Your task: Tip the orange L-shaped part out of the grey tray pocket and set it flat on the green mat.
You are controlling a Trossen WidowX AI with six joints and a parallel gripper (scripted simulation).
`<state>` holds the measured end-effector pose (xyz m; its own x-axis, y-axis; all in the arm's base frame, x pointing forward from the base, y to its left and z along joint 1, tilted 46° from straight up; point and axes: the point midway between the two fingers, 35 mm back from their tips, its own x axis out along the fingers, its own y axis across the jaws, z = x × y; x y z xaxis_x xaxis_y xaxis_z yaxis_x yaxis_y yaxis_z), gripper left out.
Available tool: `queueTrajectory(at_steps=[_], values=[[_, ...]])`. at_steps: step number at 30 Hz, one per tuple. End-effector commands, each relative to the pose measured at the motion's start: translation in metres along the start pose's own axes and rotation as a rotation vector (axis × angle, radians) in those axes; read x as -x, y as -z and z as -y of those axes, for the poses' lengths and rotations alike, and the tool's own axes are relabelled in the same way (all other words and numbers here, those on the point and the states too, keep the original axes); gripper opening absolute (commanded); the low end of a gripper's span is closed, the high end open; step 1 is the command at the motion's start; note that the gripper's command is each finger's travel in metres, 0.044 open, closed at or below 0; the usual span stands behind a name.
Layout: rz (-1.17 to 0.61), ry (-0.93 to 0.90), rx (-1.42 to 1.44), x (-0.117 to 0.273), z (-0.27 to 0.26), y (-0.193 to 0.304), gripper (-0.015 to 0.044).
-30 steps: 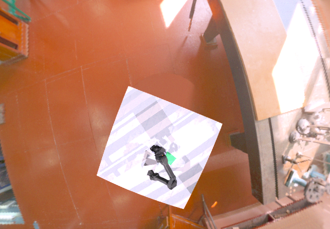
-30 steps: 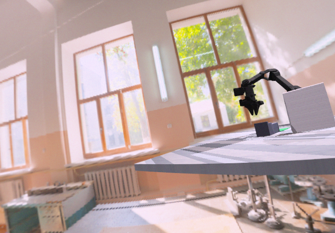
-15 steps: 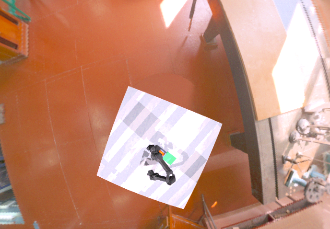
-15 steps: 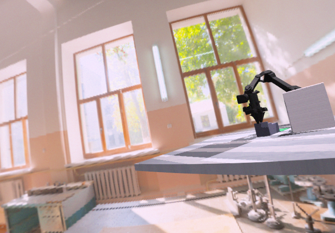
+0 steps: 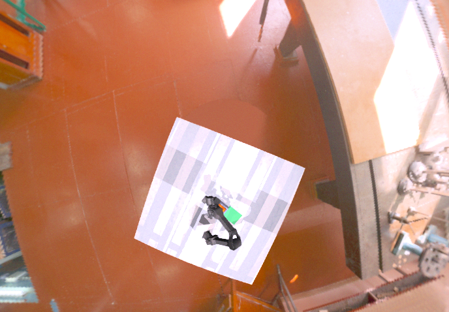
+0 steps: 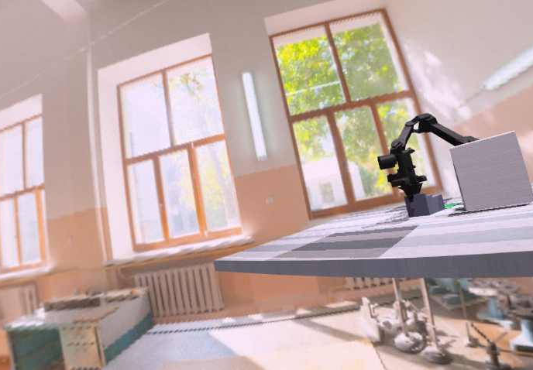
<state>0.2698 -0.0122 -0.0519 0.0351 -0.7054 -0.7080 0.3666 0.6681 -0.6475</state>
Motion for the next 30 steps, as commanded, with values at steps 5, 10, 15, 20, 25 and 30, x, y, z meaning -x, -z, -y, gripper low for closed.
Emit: queueTrajectory(at_steps=[5,10,15,20,25,30], values=[[-0.007,0.012,0.011,-0.016,0.003,0.004,0.018],[-0.007,0.013,0.011,-0.024,0.004,0.004,0.018],[-0.007,0.014,0.011,-0.028,0.004,0.004,0.018],[-0.007,0.014,0.011,-0.028,0.004,0.004,0.018],[-0.007,0.014,0.011,-0.028,0.004,0.004,0.018],[0.003,0.003,0.003,-0.024,0.0,0.001,0.018]])
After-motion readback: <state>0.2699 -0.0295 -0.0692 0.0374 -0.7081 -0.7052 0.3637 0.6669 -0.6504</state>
